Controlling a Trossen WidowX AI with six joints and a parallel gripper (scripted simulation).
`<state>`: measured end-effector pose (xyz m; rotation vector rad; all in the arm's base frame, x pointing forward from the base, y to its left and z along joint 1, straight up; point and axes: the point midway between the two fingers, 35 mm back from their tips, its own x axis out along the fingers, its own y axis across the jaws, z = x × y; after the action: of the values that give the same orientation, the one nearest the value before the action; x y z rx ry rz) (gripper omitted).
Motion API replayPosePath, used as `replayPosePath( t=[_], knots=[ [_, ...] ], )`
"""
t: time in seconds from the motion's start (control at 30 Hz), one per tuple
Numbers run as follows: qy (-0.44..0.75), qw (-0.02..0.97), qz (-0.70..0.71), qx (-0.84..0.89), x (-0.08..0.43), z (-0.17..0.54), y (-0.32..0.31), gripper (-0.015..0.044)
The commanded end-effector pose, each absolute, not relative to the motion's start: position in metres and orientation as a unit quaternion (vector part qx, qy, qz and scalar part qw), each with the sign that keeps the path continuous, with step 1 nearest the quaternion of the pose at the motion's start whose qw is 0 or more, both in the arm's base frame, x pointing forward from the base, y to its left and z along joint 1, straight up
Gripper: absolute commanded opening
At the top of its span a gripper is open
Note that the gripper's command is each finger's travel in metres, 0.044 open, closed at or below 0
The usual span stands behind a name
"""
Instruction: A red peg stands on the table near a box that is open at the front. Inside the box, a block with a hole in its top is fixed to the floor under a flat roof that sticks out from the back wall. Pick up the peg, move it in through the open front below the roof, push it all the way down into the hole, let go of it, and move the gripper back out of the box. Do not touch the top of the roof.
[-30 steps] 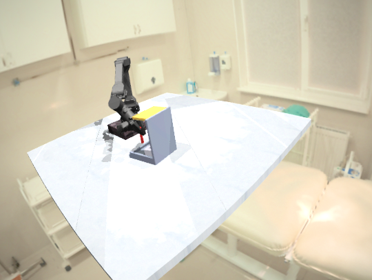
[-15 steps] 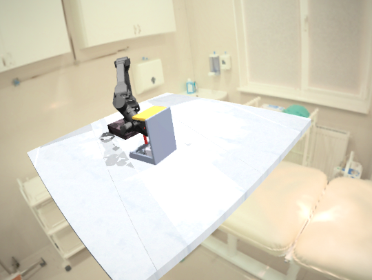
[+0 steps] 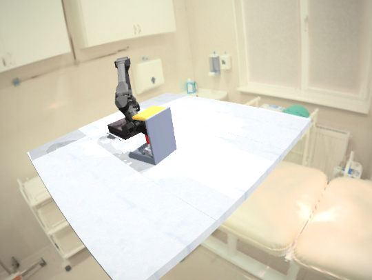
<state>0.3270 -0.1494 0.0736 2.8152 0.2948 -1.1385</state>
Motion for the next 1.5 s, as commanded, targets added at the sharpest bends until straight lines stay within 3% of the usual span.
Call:
replayPosePath(
  t=[0.0,1.47],
  knots=[
    [0.094,0.044,-0.374,0.922,0.33,0.073,-0.15,0.0],
    [0.093,0.044,-0.373,0.922,0.351,0.074,-0.152,0.0]
  ],
)
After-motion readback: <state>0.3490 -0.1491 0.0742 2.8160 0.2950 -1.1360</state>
